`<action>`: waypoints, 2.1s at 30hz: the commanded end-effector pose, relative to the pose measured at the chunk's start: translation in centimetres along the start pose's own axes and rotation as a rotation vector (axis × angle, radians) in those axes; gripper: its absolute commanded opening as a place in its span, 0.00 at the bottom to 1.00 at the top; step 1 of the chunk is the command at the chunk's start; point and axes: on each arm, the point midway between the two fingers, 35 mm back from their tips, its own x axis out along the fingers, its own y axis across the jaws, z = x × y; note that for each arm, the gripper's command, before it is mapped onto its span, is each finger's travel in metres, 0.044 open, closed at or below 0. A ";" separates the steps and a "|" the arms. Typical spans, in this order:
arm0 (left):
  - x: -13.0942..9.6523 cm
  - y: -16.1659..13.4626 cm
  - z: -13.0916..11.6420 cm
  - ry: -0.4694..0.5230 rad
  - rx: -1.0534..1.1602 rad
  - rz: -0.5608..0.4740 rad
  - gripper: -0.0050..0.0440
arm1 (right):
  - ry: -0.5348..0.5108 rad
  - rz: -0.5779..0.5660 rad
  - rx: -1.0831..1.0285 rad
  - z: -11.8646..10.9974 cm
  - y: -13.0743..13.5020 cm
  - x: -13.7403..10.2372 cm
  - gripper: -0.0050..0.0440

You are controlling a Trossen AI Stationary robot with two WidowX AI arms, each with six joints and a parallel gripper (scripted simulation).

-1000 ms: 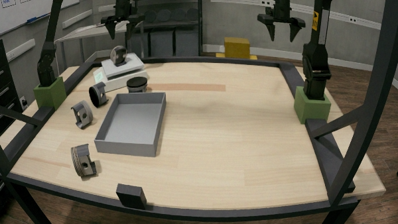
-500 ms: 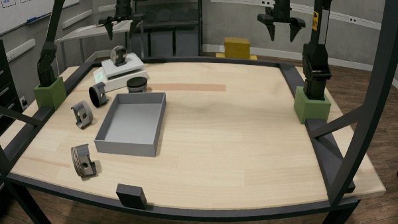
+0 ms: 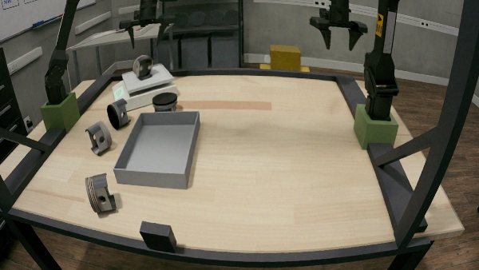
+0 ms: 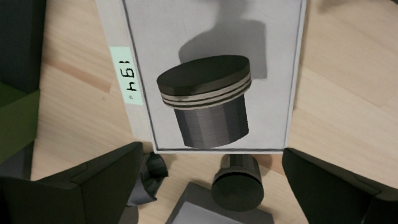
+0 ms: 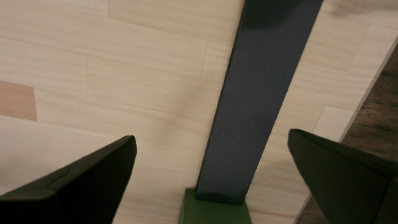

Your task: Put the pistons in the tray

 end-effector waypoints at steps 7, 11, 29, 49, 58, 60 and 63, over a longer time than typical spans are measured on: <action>-1.1 -0.3 0.1 0.036 -0.232 -0.039 0.87 | -0.033 0.003 -0.006 0.5 0.1 -0.9 0.92; -0.1 0.0 0.1 0.048 -0.277 -0.019 0.87 | -0.033 0.003 -0.006 0.5 0.1 -0.9 0.92; 2.0 -0.1 -0.1 0.041 -0.268 -0.034 0.87 | -0.033 0.003 -0.006 0.5 0.1 -0.9 0.92; 5.6 -0.2 -0.1 0.045 -0.272 -0.015 0.87 | -0.033 0.003 -0.006 0.5 0.1 -0.9 0.92; 6.8 -0.2 -0.2 0.045 -0.272 -0.013 0.87 | -0.033 0.003 -0.006 0.5 0.1 -0.9 0.92; 7.2 -0.2 -0.2 0.045 -0.271 -0.013 0.87 | -0.033 0.003 -0.006 0.5 0.1 -0.9 0.92; 6.5 -0.5 -0.1 0.040 -0.265 -0.036 0.43 | -0.033 0.003 -0.006 0.5 0.1 -0.9 0.92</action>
